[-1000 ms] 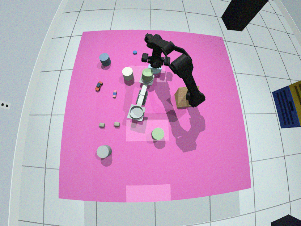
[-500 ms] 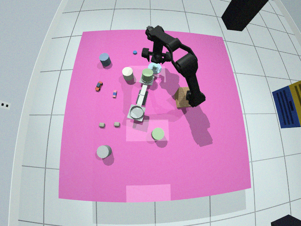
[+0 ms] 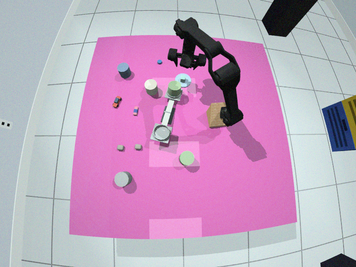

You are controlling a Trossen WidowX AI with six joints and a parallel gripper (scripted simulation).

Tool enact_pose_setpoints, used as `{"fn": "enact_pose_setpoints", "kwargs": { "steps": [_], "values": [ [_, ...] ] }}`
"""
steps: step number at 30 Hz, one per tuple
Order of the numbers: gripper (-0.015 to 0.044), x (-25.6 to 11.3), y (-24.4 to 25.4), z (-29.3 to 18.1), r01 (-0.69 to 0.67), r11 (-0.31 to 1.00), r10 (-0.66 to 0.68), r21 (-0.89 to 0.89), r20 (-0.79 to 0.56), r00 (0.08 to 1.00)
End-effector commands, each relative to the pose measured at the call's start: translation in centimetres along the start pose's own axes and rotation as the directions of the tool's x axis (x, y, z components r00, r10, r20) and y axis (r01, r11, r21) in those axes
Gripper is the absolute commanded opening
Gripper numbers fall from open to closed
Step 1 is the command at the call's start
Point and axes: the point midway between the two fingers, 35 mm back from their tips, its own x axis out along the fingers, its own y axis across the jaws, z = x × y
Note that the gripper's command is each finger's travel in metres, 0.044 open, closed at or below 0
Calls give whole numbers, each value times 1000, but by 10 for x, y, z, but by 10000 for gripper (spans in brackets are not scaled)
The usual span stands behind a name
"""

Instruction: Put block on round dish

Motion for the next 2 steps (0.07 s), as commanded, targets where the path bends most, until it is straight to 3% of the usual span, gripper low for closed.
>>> {"fn": "enact_pose_setpoints", "kwargs": {
  "steps": [1, 2],
  "values": [
    [440, 0, 0, 0, -8, 1000, 8, -6, 0, 1000],
    [440, 0, 0, 0, -8, 1000, 8, -6, 0, 1000]
  ]
}}
